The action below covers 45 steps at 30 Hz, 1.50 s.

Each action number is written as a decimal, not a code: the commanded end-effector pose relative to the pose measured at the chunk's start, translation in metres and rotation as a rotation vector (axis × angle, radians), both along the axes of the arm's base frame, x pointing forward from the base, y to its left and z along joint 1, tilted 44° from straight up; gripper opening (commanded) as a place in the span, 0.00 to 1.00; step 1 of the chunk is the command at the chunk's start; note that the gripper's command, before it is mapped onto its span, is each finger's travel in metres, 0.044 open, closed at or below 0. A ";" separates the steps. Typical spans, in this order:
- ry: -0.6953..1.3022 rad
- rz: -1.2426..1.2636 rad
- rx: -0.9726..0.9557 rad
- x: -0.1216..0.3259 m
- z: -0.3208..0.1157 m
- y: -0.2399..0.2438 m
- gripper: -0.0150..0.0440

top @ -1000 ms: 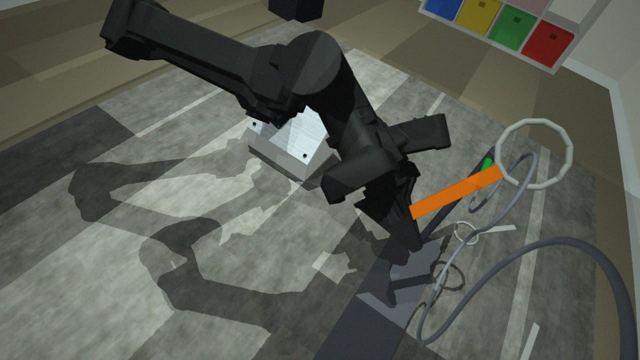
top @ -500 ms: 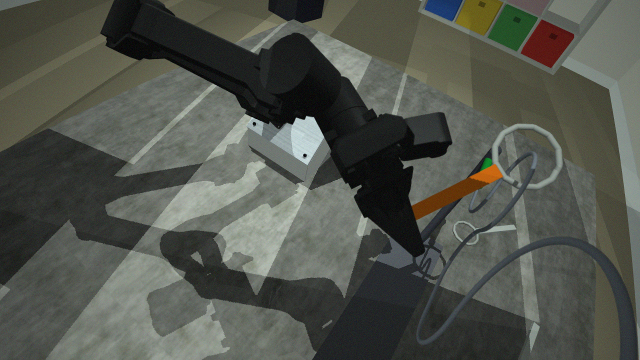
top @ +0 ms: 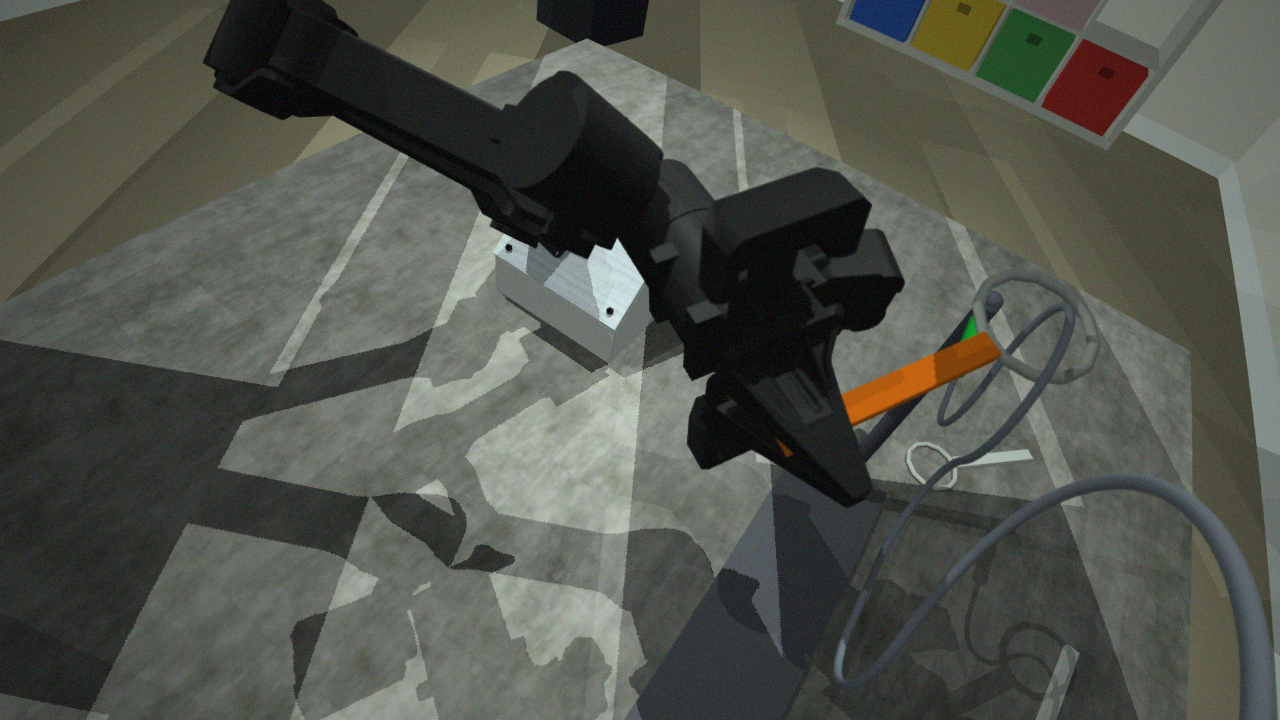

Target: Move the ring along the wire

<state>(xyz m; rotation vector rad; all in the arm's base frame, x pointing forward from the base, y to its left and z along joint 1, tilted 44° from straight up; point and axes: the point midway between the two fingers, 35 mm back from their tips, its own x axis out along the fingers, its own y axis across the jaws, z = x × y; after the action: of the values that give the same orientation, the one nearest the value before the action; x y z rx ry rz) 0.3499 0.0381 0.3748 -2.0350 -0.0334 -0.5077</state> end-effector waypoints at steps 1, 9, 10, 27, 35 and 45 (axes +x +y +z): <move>-0.016 0.003 -0.084 -0.001 0.005 0.004 0.00; -0.052 -0.001 -0.263 -0.003 0.016 0.013 0.00; -0.057 -0.002 -0.285 -0.003 0.017 0.014 0.00; -0.120 -0.010 -0.597 -0.007 0.030 0.030 0.00; -0.130 -0.012 -0.640 -0.006 0.030 0.027 0.00; -0.117 -0.011 -0.563 -0.003 0.023 0.009 0.00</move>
<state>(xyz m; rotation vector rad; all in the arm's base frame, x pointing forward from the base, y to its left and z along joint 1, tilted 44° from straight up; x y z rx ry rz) 0.3463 0.0510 0.4019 -2.5783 -0.2624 -0.6929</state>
